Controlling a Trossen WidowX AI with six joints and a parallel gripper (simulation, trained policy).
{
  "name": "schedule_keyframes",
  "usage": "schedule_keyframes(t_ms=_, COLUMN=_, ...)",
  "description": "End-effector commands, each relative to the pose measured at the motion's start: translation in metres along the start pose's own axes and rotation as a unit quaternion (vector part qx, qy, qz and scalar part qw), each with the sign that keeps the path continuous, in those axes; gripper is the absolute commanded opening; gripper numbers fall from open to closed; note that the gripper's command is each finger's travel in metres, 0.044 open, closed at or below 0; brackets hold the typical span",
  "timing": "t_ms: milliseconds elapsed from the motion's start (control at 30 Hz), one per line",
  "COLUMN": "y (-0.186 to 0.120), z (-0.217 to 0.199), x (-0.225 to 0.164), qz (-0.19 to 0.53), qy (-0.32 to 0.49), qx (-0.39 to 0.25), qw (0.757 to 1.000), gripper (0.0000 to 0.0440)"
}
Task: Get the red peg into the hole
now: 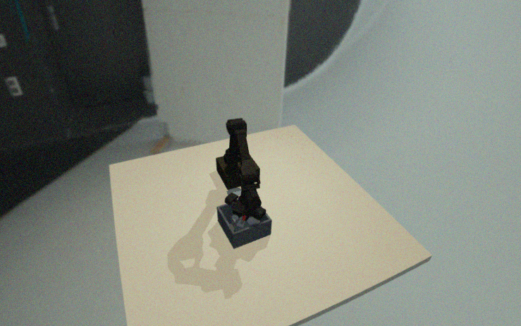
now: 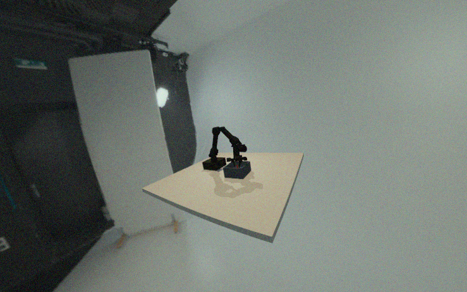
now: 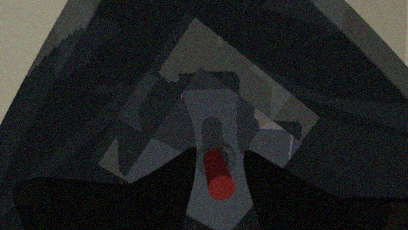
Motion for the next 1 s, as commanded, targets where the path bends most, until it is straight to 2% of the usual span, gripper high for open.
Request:
schedule_keyframes(t_ms=0, y=0.004, z=0.004, x=0.009, qz=0.01, qy=-0.007, qx=0.005, qw=1.0, gripper=0.0235)
schedule_keyframes(t_ms=300, y=-0.009, z=0.029, x=0.032, qz=0.03, qy=-0.005, qx=0.037, qw=0.999, gripper=0.0438)
schedule_keyframes(t_ms=700, y=-0.038, z=0.074, x=0.054, qz=0.04, qy=-0.018, qx=0.112, qw=0.993, gripper=0.044)
schedule_keyframes(t_ms=967, y=-0.039, z=0.076, x=0.055, qz=0.04, qy=-0.018, qx=0.115, qw=0.992, gripper=0.044)
Point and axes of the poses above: the point midway between the two fingers, 35 mm back from their tips, its own y axis out along the fingers, its own z axis across the jaws, x = y × z, the point moved 2 cm from there along -y, back along the fingers, and after that the axes turned 14 degrees about y, right-handed, at the moved point
